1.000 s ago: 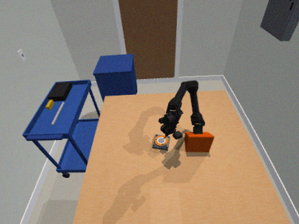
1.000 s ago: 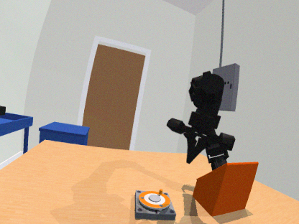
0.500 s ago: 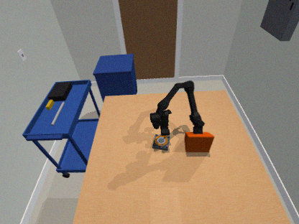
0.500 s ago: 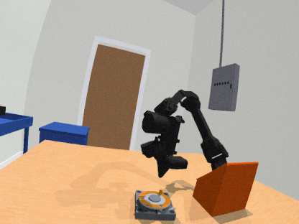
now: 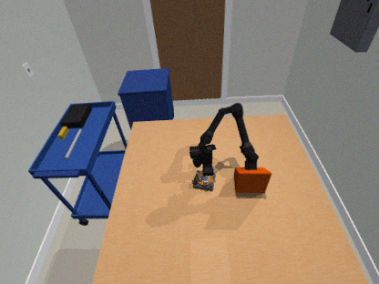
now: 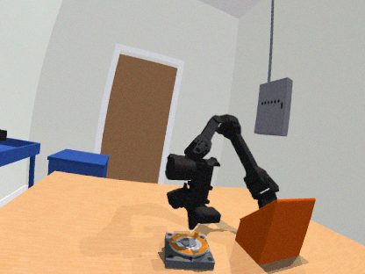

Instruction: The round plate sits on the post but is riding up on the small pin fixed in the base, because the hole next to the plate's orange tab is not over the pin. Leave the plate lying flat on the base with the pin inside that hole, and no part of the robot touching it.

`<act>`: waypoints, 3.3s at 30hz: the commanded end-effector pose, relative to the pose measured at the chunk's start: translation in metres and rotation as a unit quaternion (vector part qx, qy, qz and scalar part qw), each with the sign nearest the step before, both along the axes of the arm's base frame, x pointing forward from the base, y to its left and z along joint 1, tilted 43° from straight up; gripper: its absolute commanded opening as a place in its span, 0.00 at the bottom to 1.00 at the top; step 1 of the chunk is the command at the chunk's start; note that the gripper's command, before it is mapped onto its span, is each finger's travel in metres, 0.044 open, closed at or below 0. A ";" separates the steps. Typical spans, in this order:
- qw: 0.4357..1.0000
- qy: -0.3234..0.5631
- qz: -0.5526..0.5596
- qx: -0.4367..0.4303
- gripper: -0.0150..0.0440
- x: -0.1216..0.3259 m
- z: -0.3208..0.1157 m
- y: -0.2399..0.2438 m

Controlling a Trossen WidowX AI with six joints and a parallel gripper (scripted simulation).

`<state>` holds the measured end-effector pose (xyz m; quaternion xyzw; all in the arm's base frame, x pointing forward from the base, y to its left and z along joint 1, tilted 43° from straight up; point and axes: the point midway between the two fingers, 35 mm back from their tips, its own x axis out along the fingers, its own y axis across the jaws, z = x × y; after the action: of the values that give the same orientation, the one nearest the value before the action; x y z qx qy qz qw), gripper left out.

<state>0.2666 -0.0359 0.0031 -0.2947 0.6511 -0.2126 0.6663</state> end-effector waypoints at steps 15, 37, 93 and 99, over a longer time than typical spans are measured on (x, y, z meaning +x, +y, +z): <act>1.000 0.006 0.001 -0.003 0.25 -0.018 -0.013 -0.003; 1.000 0.007 0.001 -0.003 0.25 -0.030 -0.020 0.004; 1.000 0.007 0.001 -0.002 0.25 -0.037 -0.044 0.030; 1.000 0.006 0.001 -0.002 0.25 -0.036 -0.048 0.035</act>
<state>0.2302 -0.0048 -0.0395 -0.3041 0.6503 -0.2137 0.6626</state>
